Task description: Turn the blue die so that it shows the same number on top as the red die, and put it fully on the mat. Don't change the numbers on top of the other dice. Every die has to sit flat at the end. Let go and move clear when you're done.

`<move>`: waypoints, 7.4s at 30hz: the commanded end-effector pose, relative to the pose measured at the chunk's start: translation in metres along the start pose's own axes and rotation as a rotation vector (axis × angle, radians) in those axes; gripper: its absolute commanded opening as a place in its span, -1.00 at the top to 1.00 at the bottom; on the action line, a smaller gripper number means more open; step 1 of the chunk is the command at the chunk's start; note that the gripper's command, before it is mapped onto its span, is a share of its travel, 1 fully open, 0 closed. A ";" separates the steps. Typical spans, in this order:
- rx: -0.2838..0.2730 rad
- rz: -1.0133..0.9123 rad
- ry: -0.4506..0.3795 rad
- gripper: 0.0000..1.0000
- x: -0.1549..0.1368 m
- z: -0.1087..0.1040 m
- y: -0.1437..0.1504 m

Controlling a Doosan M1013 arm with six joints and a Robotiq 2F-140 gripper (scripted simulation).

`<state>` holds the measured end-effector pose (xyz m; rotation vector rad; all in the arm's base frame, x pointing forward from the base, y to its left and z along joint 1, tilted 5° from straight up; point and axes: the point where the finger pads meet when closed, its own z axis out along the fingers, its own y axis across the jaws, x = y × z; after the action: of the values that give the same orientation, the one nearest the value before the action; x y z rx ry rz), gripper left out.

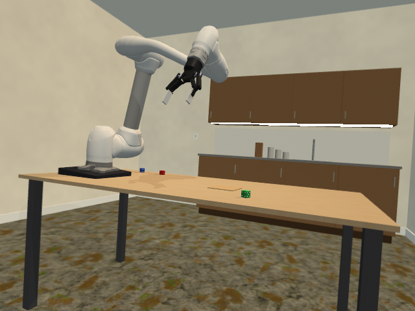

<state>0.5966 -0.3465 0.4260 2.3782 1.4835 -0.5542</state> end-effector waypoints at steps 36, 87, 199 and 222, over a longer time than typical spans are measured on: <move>-0.110 -0.262 0.457 -1.00 0.283 0.113 0.278; -0.110 -0.262 0.457 -1.00 0.321 0.189 0.282; -0.110 -0.262 0.457 -1.00 0.438 0.148 -0.068; -0.110 -0.262 0.457 -1.00 0.508 0.124 -0.274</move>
<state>0.5440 0.1053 0.0725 2.3391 1.9771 0.0320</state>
